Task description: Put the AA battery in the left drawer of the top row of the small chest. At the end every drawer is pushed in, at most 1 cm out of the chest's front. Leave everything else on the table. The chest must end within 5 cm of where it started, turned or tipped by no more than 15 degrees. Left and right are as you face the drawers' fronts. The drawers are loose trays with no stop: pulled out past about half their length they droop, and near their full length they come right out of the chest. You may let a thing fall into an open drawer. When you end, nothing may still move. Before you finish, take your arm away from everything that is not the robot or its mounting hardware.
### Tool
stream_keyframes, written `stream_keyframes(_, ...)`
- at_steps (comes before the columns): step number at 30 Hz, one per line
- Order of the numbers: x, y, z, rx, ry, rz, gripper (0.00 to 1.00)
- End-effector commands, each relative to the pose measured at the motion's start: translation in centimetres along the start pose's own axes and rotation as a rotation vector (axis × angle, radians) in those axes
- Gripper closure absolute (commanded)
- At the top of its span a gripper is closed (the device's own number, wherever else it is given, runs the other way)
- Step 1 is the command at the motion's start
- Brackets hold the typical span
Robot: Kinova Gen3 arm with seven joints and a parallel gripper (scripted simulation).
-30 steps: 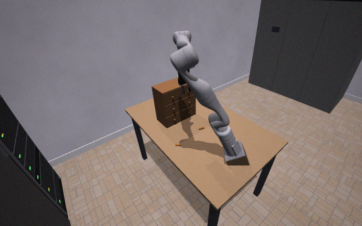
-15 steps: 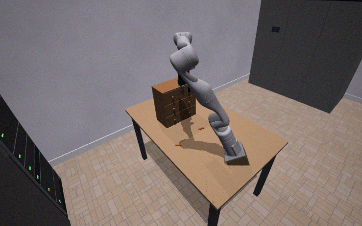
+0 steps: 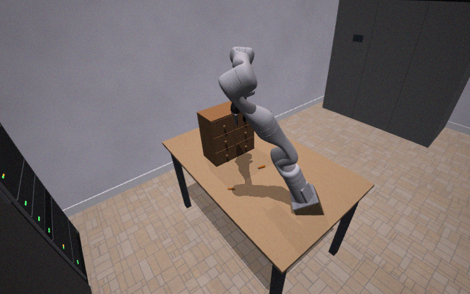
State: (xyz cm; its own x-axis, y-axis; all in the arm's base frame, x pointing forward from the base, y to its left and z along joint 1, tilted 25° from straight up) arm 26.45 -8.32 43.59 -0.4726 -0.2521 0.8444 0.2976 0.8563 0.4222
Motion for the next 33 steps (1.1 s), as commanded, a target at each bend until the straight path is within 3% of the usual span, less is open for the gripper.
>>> stream_keyframes(1, -0.4, 0.1, -0.1, 0.004, -0.049, -0.006, 0.0)
stream_keyframes(13, -3.3, 0.2, -1.0, 0.009, -0.244, -0.05, 0.0)
stream_keyframes(16, -3.5, 0.3, -1.0, 0.01, -0.256, -0.058, 0.0)
stream_keyframes(28, -6.1, 0.3, -1.9, 0.014, -0.434, -0.094, 0.0)
stream_keyframes(33, -6.7, 0.6, -1.8, 0.017, -0.46, -0.111, 0.0)
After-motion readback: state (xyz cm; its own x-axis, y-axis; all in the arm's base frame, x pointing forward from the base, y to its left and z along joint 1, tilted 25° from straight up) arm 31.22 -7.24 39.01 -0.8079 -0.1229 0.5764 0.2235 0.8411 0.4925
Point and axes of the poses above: the point where the finger pads meet when closed, its own x axis back along the fingers, its own y axis across the jaws, z = x × y, the point moved 2 cm from there along x, back along the fingers, and after that the axes turned 13 degrees about -x, right-handed, at the moved point
